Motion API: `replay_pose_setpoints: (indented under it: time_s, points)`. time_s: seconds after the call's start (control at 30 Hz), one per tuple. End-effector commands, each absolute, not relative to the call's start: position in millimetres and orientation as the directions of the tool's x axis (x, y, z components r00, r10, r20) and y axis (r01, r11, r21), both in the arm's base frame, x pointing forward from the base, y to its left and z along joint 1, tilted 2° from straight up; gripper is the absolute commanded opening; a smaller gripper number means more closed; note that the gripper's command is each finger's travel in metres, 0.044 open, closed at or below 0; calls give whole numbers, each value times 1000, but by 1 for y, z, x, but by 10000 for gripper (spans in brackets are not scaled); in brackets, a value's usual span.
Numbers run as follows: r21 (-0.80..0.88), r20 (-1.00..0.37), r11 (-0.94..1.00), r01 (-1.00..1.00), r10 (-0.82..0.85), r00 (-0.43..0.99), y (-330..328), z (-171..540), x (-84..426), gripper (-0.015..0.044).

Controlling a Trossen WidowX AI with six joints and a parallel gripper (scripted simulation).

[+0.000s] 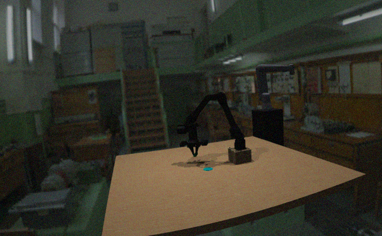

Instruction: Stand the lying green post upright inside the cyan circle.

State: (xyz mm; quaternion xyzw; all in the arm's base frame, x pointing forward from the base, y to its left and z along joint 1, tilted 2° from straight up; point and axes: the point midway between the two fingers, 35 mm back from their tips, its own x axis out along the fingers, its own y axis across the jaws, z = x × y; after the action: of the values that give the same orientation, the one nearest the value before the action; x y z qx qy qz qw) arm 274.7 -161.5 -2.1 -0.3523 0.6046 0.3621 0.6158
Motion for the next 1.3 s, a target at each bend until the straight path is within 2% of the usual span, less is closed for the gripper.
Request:
replay_pose_setpoints:
  time_s: [0.0,0.73,1.27]
  points:
    - [-8,-1000,489,-872,12,16,-164,12,277,23]
    - [-8,-1000,489,-872,12,15,-161,74,271,23]
    - [-5,-1000,553,-833,15,16,-112,82,278,23]
